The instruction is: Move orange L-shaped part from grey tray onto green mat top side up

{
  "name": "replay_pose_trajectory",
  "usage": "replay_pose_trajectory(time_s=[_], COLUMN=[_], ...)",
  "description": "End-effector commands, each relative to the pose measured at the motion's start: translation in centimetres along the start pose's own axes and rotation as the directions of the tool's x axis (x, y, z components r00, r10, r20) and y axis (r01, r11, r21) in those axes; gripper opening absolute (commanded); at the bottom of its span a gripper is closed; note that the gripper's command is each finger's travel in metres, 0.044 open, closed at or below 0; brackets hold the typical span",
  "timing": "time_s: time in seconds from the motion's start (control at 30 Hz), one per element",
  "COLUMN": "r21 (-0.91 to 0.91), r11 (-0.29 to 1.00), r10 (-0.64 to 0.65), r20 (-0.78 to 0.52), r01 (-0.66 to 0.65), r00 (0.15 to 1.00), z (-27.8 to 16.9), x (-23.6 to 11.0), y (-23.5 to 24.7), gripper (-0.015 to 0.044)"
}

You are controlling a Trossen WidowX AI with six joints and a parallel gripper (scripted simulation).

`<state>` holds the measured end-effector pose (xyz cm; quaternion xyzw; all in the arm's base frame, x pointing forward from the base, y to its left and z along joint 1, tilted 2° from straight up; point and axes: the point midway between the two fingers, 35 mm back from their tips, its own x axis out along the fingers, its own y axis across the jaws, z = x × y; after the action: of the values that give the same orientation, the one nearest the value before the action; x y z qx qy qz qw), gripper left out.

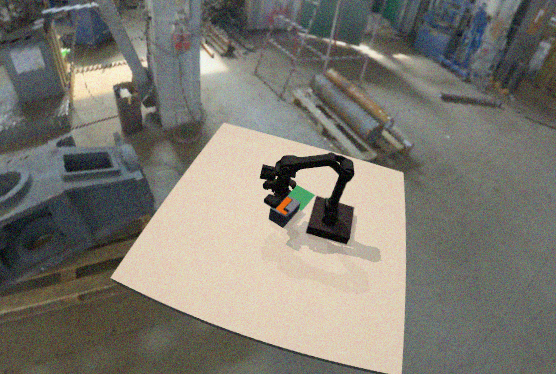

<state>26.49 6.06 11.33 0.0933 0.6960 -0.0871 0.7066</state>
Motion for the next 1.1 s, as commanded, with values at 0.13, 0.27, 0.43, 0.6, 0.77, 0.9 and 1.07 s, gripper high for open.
replay_pose_trajectory(time_s=[0.13, 0.27, 0.43, 0.6, 0.77, 0.9, 1.07], r21=[0.008, 0.008, 0.008, 0.008, 0.008, 0.008, 0.008], r11=[1.0, 1.0, 1.0, 1.0, 1.0, 1.0, 1.0], r10=[-0.005, -0.005, -0.005, -0.005, -0.005, -0.005, -0.005], r20=[-0.024, -0.024, -0.024, -0.024, -0.024, -0.024, -0.024], r01=[0.005, 0.005, 0.005, 0.005, 0.005, 0.005, 0.005], r00=[1.0, 1.0, 1.0, 1.0, 1.0, 1.0, 1.0], z=[-0.8, -0.8, -0.8, -0.8, -0.7, -0.8, -0.8], x=[6.7, 6.7, 6.7, 6.8, 7.6, 8.2, 9.1], y=[-0.3, -0.3, -0.3, -0.3, -0.2, -0.2, -0.2], gripper=[0.018, 0.018, 0.018, 0.018, 0.018, 0.018, 0.018])
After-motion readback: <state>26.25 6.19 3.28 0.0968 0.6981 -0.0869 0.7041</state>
